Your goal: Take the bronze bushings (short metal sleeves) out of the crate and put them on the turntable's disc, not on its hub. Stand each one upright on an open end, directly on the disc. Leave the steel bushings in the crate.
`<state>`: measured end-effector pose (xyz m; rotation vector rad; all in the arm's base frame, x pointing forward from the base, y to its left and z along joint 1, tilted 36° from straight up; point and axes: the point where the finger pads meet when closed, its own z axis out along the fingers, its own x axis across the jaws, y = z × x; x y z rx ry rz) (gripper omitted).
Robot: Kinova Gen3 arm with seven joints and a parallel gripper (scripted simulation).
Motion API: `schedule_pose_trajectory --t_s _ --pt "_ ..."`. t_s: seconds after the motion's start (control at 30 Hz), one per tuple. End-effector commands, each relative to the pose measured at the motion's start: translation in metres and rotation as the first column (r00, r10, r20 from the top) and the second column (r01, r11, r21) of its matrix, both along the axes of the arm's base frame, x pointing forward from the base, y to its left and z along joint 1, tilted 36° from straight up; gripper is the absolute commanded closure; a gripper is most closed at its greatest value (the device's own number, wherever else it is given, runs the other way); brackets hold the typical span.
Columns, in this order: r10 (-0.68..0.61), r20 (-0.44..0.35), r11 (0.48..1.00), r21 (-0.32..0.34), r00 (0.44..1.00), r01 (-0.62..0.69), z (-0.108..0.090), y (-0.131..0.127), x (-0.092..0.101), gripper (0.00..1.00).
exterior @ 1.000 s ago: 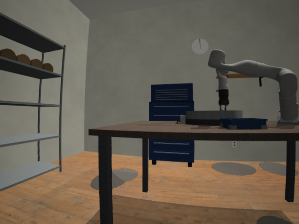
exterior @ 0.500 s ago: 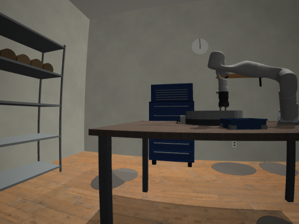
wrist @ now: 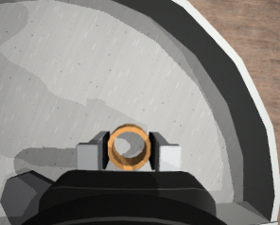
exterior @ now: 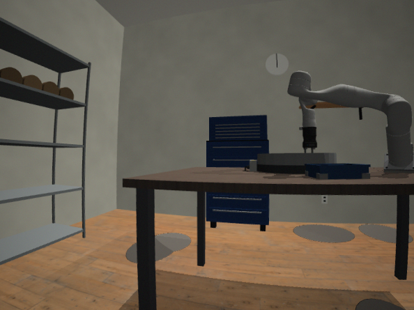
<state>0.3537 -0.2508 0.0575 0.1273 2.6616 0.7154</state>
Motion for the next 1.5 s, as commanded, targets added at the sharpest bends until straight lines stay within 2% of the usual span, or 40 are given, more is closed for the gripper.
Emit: schedule_pose_trajectory --t_s 0.0,1.47 --pt "0.002 0.004 1.0 -0.009 1.0 -0.002 -0.0018 -0.0012 0.0012 1.0" --pt "0.001 0.003 1.0 -0.008 1.0 -0.001 -0.0051 0.0011 0.0021 1.0"
